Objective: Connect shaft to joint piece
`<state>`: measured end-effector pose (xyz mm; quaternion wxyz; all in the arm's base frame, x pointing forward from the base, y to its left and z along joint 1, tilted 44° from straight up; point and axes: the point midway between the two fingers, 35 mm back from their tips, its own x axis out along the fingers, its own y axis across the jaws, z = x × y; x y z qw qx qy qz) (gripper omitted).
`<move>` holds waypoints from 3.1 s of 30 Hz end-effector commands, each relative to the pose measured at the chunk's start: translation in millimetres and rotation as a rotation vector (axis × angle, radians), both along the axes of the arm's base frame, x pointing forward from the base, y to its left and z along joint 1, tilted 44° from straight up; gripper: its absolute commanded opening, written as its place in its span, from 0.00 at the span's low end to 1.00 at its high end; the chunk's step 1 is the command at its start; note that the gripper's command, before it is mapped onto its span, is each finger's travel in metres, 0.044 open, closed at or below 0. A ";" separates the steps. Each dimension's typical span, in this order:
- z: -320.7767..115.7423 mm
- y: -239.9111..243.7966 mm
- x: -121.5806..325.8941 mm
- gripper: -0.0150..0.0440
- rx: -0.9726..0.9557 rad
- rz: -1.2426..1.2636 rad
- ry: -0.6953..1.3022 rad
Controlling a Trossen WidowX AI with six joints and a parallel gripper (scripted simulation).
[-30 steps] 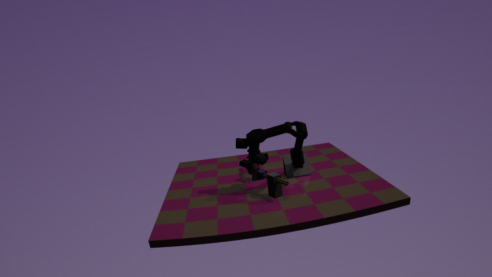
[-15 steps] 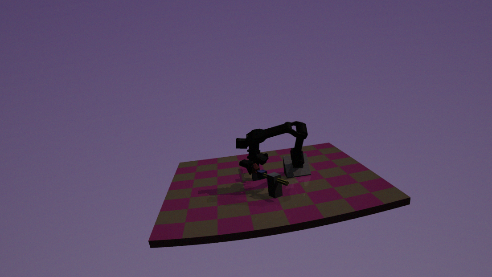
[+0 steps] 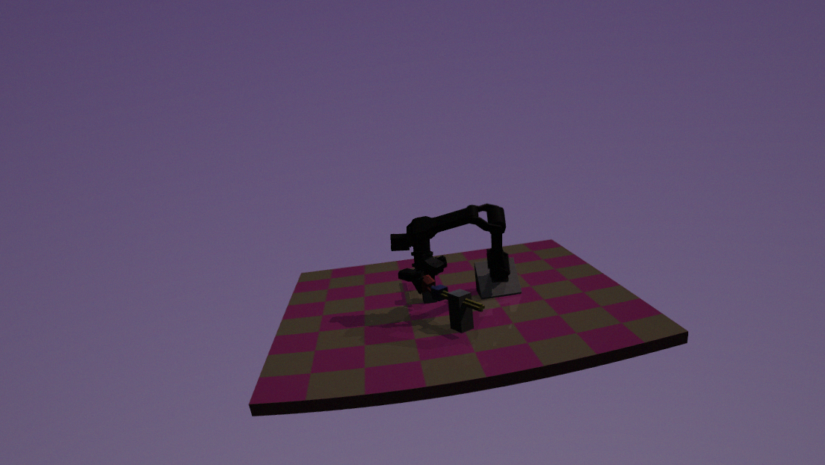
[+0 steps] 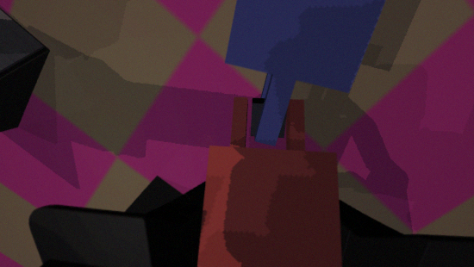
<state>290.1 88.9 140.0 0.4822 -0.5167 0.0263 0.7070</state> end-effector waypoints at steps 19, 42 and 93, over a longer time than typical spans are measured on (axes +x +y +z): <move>-15.2 -0.4 -8.0 0.25 0.197 -0.106 0.309; -18.1 0.0 -10.5 0.25 0.253 -0.136 0.373; -18.0 0.1 -10.5 1.00 0.253 -0.136 0.373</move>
